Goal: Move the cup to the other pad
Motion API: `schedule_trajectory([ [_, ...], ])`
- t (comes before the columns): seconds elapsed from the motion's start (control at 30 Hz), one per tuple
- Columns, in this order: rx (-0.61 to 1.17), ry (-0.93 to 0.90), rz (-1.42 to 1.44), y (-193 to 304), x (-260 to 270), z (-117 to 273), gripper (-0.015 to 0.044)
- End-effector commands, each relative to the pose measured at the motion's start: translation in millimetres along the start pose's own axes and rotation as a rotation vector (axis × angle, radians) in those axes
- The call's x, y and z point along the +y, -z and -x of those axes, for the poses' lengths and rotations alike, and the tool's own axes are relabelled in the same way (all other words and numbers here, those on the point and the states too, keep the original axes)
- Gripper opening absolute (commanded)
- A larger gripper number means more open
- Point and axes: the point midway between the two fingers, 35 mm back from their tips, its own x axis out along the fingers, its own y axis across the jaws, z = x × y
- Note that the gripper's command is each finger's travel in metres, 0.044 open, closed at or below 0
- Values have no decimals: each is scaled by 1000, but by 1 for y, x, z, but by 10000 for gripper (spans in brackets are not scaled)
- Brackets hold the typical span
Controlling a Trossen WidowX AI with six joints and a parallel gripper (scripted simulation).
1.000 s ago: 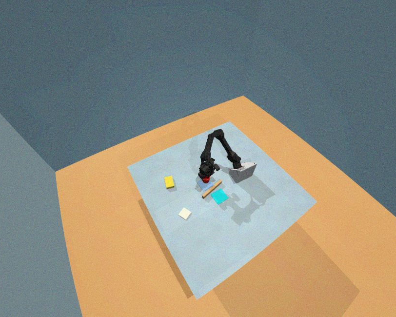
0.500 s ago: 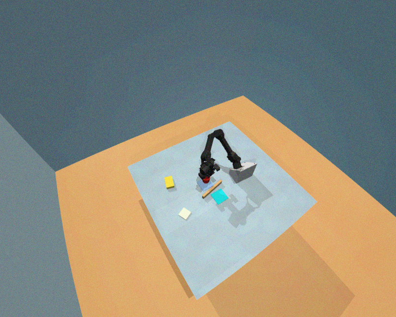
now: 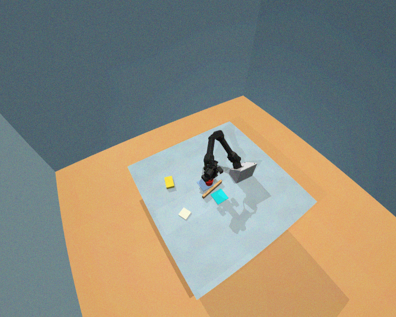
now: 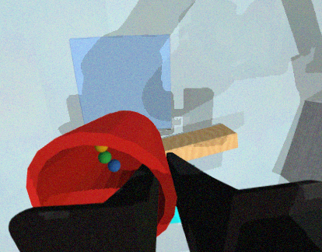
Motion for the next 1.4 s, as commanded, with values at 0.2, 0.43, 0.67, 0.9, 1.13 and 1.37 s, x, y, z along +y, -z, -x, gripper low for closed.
schedule_trajectory([
  [0.2, 5, 3, -3, 26, -5, 1, 0],
  [0.43, 6, 3, -3, 45, -9, 2, 0],
  [0.67, 8, 3, -3, 63, -13, 3, 0],
  [0.9, 9, 3, -3, 82, -18, 3, 0],
  [1.13, 10, 3, -3, 100, -22, 4, 0],
  [1.37, 12, 3, -3, 118, -27, 5, 0],
])
